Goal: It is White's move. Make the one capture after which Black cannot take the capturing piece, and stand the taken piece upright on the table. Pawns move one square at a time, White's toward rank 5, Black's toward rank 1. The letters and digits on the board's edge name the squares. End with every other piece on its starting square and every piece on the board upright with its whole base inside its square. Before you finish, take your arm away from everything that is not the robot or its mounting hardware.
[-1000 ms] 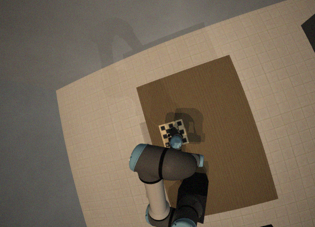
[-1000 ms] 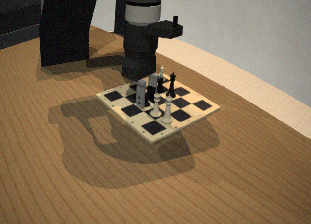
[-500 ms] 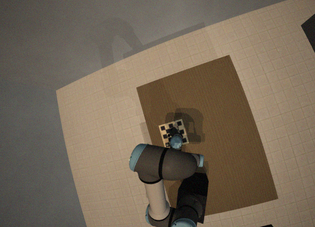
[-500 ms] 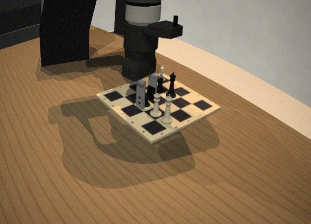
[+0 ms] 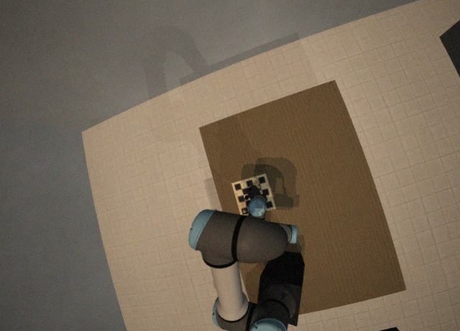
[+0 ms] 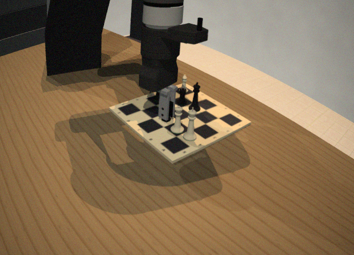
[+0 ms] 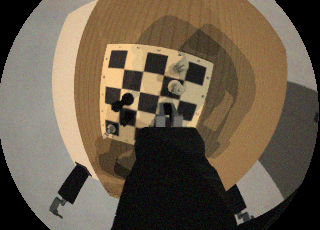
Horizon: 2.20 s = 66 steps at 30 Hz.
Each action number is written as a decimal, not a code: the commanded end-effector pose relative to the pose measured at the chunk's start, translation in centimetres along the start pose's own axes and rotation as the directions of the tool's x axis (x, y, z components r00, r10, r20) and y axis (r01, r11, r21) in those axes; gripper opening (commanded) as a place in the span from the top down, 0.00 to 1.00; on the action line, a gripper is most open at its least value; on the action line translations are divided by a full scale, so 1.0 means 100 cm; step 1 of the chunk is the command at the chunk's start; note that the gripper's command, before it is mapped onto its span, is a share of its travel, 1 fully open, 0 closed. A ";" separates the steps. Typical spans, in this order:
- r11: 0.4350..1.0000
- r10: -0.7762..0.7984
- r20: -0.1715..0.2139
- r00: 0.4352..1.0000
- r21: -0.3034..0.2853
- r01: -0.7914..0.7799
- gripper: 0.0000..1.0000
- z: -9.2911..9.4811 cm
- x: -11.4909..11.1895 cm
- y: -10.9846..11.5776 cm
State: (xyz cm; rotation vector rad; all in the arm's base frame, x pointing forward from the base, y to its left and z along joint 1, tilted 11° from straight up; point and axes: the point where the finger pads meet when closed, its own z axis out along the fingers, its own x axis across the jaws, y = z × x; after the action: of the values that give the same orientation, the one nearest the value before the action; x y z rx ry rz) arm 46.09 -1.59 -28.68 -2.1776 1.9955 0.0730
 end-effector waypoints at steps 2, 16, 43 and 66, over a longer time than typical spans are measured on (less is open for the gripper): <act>1.000 -0.002 -0.003 1.000 0.004 0.002 1.00 0.000 0.001 -0.003; 1.000 -0.002 -0.003 1.000 0.004 0.002 1.00 0.000 0.001 -0.003; 1.000 0.001 -0.001 1.000 0.001 -0.001 1.00 -0.048 0.000 0.000; 1.000 0.000 -0.001 1.000 0.001 0.000 1.00 -0.101 0.000 0.000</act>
State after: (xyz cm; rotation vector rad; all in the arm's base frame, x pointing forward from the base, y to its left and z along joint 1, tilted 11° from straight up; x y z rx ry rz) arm 45.53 -3.32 -18.96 -2.1775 1.9932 0.0610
